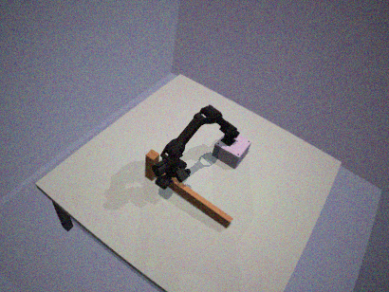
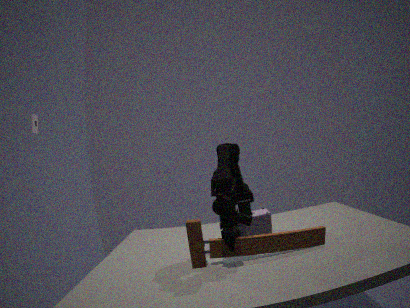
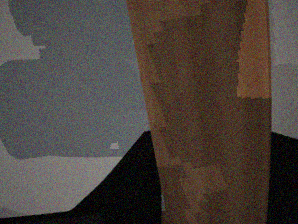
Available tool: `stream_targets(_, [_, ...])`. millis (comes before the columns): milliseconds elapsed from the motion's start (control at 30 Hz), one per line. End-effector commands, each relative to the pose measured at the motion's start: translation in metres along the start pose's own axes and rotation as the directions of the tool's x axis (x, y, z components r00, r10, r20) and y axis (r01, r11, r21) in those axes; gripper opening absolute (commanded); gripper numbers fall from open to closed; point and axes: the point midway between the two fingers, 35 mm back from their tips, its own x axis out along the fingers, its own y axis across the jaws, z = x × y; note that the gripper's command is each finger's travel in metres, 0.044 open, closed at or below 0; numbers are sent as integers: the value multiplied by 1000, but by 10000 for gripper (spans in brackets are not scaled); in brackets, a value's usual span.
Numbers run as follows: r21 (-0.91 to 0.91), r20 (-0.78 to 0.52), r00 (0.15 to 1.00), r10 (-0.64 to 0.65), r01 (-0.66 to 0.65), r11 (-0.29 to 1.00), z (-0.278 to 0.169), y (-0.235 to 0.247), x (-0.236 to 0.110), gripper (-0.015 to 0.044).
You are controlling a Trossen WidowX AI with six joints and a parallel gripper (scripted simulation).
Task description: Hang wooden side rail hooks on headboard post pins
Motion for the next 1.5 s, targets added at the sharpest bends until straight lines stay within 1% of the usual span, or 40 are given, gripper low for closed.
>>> stream_targets(0, [-1,-4,1000,-5,5,1000,-2,-1,-1,0])
stream_targets(1467, [-1,-4,1000,-5,5,1000,-6,-2,-2,0])
